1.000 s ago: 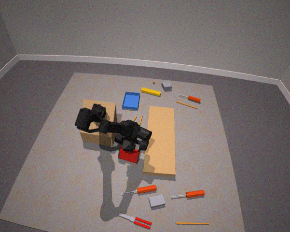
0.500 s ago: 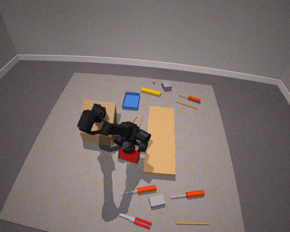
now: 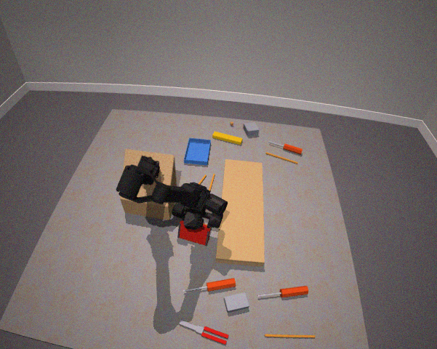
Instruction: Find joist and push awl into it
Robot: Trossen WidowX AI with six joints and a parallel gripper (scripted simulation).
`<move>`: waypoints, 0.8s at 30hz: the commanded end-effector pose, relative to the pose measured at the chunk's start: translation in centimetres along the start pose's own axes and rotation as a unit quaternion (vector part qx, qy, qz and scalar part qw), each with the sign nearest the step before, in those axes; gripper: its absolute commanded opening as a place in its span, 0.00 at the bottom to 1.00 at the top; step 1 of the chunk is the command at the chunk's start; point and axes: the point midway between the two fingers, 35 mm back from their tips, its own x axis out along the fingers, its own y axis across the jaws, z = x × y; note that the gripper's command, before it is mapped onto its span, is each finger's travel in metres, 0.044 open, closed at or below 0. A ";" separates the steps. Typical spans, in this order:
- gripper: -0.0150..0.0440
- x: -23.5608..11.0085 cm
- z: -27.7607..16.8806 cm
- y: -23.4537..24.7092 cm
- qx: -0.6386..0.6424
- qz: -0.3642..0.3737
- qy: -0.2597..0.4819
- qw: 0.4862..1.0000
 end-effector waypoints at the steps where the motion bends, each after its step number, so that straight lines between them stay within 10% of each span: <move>1: 0.47 -0.5 0.0 0.2 0.003 0.003 0.001 1.000; 6: 0.25 -1.1 0.0 0.3 0.004 0.003 0.002 1.000; 24: 0.25 -3.3 0.2 0.3 0.004 0.002 0.003 1.000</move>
